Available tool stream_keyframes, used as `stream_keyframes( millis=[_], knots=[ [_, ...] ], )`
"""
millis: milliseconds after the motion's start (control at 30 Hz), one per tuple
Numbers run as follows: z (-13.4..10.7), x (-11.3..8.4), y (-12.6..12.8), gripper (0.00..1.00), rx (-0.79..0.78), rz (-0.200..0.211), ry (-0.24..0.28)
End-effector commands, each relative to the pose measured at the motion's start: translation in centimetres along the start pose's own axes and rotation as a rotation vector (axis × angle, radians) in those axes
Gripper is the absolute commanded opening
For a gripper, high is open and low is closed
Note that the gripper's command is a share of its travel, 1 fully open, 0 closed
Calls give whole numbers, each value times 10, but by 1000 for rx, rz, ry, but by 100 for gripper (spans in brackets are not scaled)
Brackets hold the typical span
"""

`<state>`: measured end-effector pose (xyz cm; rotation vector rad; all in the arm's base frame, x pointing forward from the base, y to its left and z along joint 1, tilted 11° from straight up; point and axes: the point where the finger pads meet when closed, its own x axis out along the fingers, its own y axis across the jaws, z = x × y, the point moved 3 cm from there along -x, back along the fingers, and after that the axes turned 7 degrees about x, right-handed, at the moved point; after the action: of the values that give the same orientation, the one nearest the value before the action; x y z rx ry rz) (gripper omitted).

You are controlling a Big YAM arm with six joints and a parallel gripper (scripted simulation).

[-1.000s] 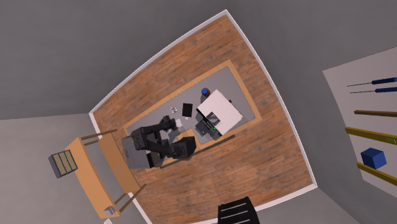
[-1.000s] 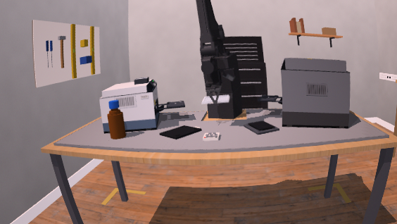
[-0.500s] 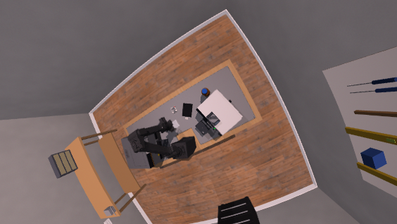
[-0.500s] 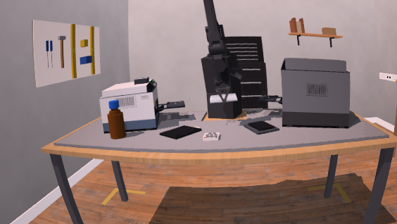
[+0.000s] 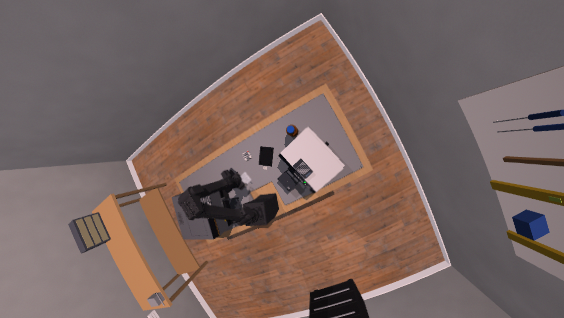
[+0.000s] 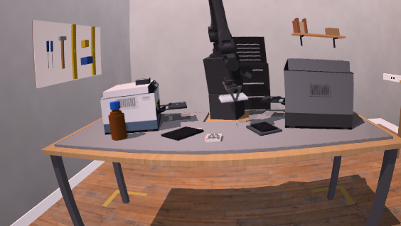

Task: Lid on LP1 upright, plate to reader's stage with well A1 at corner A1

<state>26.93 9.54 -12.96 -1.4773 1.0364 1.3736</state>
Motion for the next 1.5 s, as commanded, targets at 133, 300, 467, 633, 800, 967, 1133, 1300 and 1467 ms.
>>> stream_keyframes(
  millis=[133,300,467,633,800,967,1133,1300,1467],
  knots=[
    [12,-5,1,86,-29,-1,1],
    [29,-5,8,86,-126,12,8],
    [43,-11,-1,86,-147,-19,13],
    [51,-13,-1,86,-191,-22,17],
    [60,-9,14,86,-247,8,26],
    [76,-11,14,86,-318,-2,29],
    [88,-19,8,86,-358,-34,28],
    [95,-17,15,86,-395,-18,32],
    [106,-15,31,86,-412,-2,44]
  ],
)
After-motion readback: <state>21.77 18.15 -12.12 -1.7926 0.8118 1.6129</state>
